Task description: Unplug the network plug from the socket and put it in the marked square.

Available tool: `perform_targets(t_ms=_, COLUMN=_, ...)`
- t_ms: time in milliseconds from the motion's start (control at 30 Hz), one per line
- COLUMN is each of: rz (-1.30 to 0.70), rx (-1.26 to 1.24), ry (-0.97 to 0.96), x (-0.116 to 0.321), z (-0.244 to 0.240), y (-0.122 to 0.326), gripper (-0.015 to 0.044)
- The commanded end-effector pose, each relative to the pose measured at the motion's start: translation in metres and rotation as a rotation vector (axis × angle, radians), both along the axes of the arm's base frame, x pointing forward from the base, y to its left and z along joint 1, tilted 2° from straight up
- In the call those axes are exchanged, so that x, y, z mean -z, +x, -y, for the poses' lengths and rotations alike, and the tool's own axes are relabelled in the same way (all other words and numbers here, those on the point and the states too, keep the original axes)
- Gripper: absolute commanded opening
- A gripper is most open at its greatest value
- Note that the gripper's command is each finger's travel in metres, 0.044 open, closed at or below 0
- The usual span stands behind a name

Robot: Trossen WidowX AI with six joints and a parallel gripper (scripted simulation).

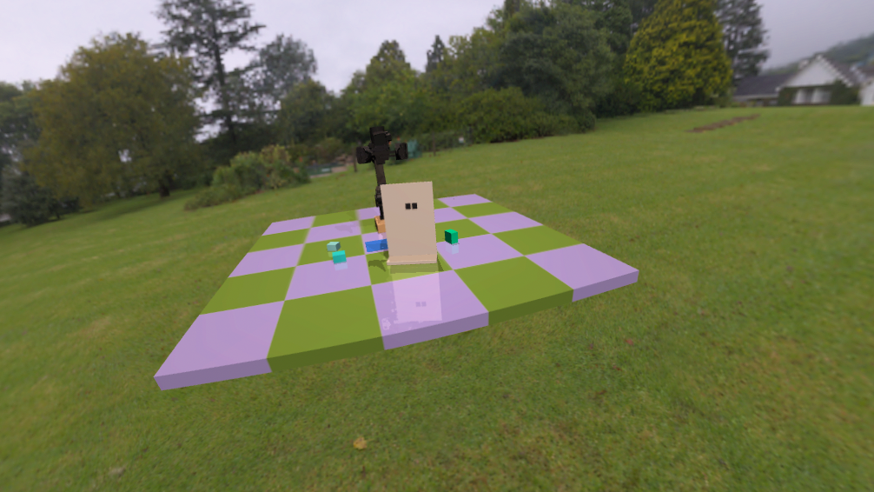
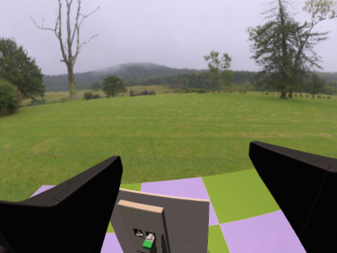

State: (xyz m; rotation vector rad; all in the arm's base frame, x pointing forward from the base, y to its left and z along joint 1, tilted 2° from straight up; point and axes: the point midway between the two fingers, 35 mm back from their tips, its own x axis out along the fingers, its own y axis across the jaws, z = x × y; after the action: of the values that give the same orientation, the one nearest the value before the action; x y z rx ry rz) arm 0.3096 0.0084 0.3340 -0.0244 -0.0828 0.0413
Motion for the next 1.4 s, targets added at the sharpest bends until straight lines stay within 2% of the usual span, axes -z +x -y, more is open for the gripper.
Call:
perform_targets(t_ms=0, rz=0.000, rx=0.000, ry=0.006, x=0.001, z=0.000, y=0.000, gripper=0.0374)
perform_targets(t_ms=267, rz=-0.014, rx=-0.014, ry=0.266, x=0.033, z=-0.018, y=0.016, gripper=0.0164)
perform_targets(t_ms=300, rz=-0.015, rx=-0.016, ry=0.302, x=0.037, z=-0.021, y=0.017, gripper=0.0156)
perform_targets(t_ms=800, rz=-0.041, rx=-0.041, ry=0.833, x=0.104, z=-0.060, y=0.017, gripper=0.0156)
perform_targets(t_ms=1367, rz=-0.062, rx=-0.061, ry=1.429, x=0.169, z=-0.087, y=-0.023, gripper=0.0156)
